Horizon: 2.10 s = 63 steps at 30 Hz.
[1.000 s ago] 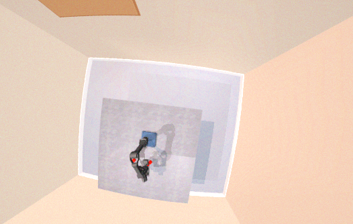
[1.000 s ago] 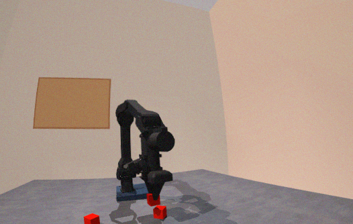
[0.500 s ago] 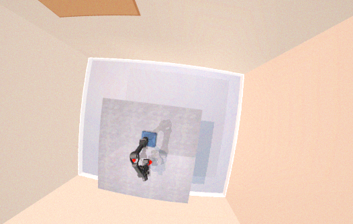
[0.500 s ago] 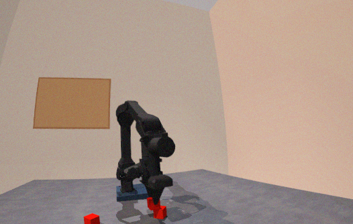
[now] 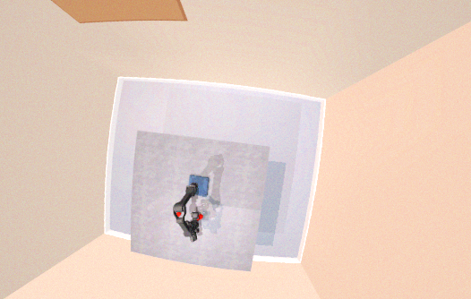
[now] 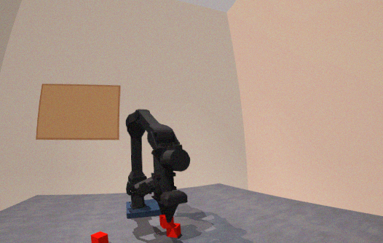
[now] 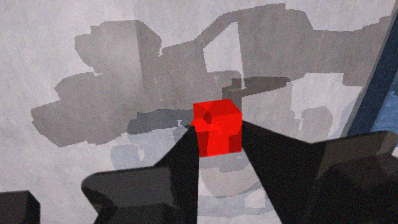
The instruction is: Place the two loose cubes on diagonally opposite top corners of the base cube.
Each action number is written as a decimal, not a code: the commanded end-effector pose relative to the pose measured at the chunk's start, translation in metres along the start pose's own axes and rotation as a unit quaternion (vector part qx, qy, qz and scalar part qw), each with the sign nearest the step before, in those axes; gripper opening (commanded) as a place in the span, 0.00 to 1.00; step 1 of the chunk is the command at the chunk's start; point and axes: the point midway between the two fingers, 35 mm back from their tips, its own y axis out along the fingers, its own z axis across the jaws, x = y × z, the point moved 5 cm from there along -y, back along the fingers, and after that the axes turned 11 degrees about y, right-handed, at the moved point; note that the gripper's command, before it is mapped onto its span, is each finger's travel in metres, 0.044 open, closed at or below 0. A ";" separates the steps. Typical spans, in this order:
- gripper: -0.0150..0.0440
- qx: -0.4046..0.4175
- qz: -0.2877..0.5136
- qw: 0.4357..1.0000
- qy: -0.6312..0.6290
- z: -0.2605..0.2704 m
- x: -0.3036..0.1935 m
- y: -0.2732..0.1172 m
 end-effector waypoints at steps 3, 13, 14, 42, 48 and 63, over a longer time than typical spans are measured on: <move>0.52 0.001 -0.001 1.000 -0.002 0.000 0.000 0.000; 0.60 0.000 0.000 1.000 0.000 0.000 0.000 -0.008; 0.60 0.000 0.000 1.000 0.000 0.000 0.000 -0.009; 0.69 -0.003 -0.001 1.000 -0.010 0.001 0.005 -0.029; 0.70 -0.002 -0.002 0.996 -0.089 0.017 0.049 -0.040; 0.70 -0.001 -0.009 0.957 -0.289 0.024 0.174 -0.071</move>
